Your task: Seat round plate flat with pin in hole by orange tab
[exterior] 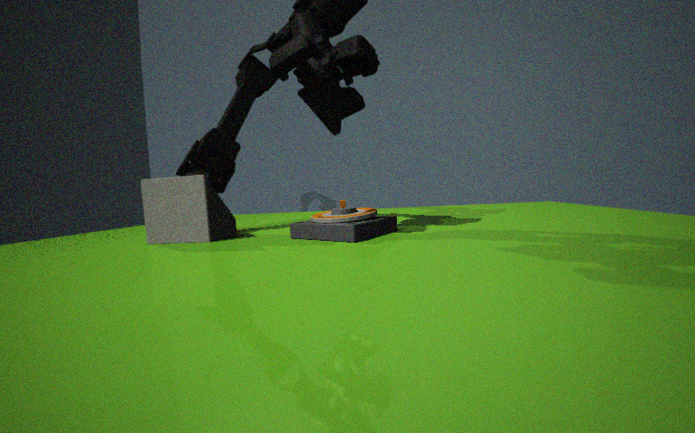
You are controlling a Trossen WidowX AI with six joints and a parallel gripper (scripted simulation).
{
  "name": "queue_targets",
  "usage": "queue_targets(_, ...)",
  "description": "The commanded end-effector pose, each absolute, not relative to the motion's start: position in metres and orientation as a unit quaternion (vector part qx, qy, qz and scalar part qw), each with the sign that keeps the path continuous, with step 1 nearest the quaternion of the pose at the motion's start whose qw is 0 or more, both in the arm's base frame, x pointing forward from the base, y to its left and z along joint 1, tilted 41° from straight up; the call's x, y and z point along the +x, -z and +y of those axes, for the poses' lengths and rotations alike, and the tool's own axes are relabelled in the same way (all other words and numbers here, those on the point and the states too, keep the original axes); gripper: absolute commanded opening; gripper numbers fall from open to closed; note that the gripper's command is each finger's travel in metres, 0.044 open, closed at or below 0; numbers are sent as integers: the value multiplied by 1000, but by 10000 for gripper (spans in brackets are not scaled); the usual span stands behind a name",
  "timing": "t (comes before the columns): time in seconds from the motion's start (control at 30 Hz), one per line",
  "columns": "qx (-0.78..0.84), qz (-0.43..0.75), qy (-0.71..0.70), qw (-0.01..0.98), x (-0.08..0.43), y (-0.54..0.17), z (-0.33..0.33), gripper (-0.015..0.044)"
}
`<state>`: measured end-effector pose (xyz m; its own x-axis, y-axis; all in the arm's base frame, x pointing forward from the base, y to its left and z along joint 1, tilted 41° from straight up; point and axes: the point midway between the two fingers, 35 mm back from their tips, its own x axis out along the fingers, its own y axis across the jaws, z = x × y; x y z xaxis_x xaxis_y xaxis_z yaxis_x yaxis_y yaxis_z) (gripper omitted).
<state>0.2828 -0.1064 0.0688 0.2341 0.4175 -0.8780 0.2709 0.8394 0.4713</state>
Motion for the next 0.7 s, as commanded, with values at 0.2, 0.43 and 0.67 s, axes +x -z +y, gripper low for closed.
queue_targets(0.2,257,671,-238,654,260,-73,-13,0)
queue_targets(0.43,257,671,-238,654,260,-71,-12,0)
queue_targets(0.67,257,670,-238,654,260,-47,9,0)
